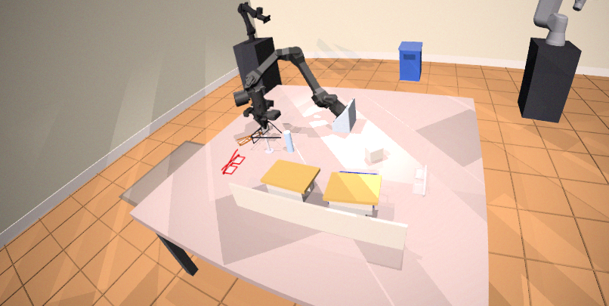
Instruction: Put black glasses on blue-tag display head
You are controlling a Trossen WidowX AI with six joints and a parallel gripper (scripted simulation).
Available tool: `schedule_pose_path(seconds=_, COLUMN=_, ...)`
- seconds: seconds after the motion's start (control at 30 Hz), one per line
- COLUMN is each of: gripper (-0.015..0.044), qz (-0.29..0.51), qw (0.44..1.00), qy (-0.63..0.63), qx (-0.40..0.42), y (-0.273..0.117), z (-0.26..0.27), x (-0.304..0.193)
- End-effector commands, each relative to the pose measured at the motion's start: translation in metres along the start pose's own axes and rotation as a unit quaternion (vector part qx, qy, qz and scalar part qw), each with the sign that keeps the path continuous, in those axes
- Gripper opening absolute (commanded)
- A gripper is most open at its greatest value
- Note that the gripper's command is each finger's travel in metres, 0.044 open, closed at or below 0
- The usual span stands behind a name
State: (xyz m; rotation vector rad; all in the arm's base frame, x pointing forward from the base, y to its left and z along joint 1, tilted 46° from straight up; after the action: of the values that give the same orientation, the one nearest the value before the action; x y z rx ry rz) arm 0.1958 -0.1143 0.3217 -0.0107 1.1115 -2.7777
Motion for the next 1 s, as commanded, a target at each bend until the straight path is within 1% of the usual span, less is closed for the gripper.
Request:
schedule_pose_path(seconds=0.0, gripper=0.0, qz=0.0, qw=1.0, qy=-0.003, qx=-0.001, y=0.001, z=0.0, x=0.003)
schedule_pose_path(seconds=0.73, gripper=0.0, qz=0.0, qw=1.0, qy=-0.003, qx=-0.001, y=0.0, z=0.003, x=0.018)
schedule_pose_path(seconds=0.97, gripper=0.0, qz=0.0, qw=1.0, qy=-0.003, qx=-0.001, y=0.0, z=0.003, x=0.015)
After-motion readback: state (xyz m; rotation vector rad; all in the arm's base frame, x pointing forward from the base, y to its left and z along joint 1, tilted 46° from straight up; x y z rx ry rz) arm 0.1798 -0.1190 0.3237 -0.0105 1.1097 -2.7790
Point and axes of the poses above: the point midway between the two fingers, 35 mm back from their tips, its own y axis out along the fingers, its own z axis across the jaws, x = y × z, the point moved 10 cm from there along -y, back along the fingers, and after that the axes turned 2 degrees about -y, right-handed, at the moved point
